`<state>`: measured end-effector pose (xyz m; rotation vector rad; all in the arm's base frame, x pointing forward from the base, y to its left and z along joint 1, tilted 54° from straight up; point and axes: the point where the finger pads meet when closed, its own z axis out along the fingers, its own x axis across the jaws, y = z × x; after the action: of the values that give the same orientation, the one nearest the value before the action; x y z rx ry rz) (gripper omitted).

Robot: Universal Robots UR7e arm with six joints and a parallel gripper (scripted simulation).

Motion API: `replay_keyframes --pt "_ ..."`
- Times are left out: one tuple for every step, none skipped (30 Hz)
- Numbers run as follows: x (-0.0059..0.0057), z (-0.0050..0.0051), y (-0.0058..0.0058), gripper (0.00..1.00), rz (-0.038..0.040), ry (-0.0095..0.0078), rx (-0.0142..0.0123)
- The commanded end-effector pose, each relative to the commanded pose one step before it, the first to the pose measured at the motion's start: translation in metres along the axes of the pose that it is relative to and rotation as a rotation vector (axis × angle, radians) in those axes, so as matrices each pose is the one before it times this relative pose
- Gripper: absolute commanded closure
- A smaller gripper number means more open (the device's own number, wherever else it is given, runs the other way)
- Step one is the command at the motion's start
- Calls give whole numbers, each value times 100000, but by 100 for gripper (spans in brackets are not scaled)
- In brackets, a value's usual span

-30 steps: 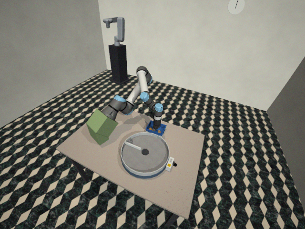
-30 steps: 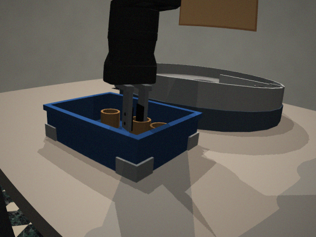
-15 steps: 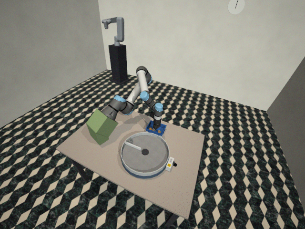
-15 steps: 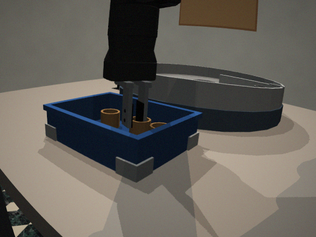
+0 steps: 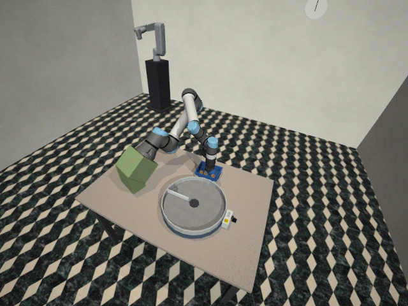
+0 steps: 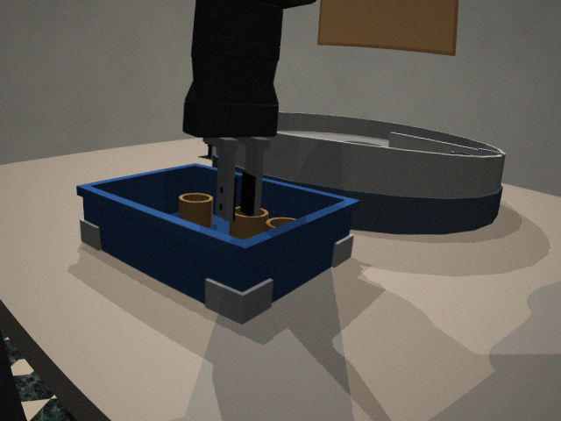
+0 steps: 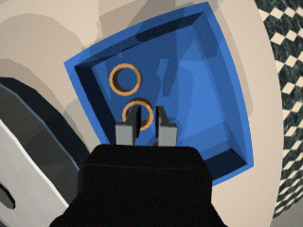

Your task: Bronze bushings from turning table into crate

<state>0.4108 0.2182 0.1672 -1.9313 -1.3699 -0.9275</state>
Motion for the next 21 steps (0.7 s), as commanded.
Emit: replay_keyframes --pt "17 -141 27 58 -36 12 -73" --pt "7 -115 0 58 0 0 0" --pt "7 -115 0 58 0 0 0" --pt "7 -115 0 58 0 0 0" --pt "7 -115 0 58 0 0 0" --pt "0 0 0 58 0 0 0" --pt "0 0 0 58 0 0 0" --pt "0 0 0 58 0 0 0" --pt "0 0 0 58 0 0 0" --pt "0 0 0 58 0 0 0" --pt "0 0 0 58 0 0 0" --pt "0 0 0 58 0 0 0" --pt "0 0 0 58 0 0 0" --pt "0 0 0 58 0 0 0" --pt "0 0 0 58 0 0 0" --pt "0 0 0 58 0 0 0" --pt "0 0 0 58 0 0 0" --pt "8 -107 3 58 -4 -2 -16" --pt "7 -115 0 58 0 0 0" --pt "7 -115 0 58 0 0 0" --pt "7 -115 0 58 0 0 0"
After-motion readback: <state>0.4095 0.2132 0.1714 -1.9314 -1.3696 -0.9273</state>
